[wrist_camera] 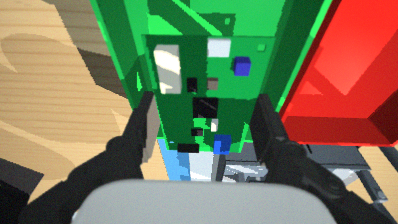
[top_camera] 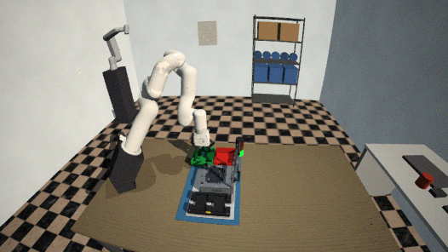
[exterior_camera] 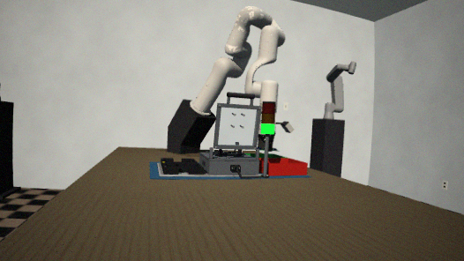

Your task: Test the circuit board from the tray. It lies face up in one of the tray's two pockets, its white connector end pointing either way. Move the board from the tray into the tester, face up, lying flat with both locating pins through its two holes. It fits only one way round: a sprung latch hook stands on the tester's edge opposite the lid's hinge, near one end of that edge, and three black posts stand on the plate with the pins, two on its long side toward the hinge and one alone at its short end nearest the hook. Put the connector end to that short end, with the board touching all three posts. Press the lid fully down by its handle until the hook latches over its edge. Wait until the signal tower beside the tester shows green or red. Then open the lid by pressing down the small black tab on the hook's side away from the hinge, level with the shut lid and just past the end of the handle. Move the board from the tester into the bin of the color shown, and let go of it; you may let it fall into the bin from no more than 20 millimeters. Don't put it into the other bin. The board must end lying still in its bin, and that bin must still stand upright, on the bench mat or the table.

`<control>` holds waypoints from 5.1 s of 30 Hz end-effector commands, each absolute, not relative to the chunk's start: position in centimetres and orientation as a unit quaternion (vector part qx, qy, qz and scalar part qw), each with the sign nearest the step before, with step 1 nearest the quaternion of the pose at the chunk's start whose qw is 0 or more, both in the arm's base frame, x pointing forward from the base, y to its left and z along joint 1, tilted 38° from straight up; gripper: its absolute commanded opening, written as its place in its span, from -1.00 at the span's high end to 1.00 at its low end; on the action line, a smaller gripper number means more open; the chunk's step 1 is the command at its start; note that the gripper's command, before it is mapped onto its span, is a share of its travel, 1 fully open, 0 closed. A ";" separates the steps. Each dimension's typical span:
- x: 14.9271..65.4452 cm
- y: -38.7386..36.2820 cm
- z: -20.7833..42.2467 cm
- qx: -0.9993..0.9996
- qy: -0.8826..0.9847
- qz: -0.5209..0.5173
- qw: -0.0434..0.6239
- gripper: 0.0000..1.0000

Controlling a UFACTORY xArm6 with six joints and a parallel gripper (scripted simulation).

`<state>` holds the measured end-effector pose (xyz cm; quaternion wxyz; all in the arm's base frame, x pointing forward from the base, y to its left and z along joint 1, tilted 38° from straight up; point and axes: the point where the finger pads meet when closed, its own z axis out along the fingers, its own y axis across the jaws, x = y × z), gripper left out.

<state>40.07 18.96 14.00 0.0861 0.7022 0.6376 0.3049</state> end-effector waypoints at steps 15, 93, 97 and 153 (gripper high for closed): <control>41.2 19.6 12.4 0.698 0.638 0.317 0.080 -0.58; 43.2 20.7 9.5 0.698 0.638 0.317 0.080 -0.58; 43.3 20.8 9.4 0.698 0.638 0.317 0.080 -0.58; 43.5 20.9 9.2 0.698 0.638 0.317 0.080 -0.58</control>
